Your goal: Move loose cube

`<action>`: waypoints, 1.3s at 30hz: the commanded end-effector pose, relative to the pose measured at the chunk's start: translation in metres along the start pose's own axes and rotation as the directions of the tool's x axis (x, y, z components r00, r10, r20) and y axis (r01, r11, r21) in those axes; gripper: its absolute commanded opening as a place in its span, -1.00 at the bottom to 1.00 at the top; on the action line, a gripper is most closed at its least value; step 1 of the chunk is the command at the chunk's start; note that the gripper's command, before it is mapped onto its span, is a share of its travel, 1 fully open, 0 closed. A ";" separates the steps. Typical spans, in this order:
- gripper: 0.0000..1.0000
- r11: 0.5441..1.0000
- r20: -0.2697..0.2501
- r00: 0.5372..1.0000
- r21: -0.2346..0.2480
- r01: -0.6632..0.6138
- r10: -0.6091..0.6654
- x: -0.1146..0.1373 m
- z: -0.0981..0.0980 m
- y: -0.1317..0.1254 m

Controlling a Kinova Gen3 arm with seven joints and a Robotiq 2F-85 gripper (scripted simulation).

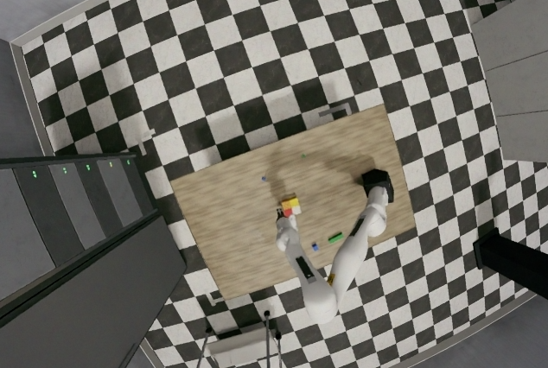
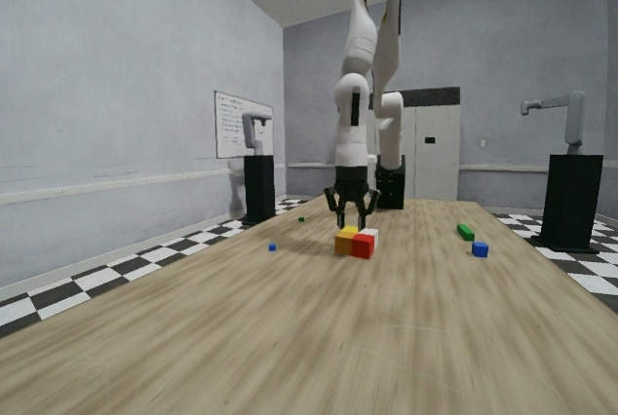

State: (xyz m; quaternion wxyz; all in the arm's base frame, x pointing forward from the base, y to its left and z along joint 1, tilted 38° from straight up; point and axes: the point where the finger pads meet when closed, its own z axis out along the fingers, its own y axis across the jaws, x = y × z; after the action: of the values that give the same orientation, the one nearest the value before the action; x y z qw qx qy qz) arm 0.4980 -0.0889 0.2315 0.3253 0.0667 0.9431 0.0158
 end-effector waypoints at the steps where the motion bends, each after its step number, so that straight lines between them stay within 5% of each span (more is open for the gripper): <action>1: 0.03 1.000 -0.005 1.000 0.007 -0.006 0.007 0.003 0.011 -0.006; 23: 0.03 1.000 -0.005 1.000 0.007 -0.007 0.007 0.003 0.055 -0.006; 39: 0.03 1.000 -0.005 1.000 0.007 -0.007 0.007 0.003 0.067 -0.006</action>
State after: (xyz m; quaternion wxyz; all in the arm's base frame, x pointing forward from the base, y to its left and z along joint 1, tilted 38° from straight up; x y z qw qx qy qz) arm 0.5365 -0.0924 0.1787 0.3221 0.0684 0.9441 0.0147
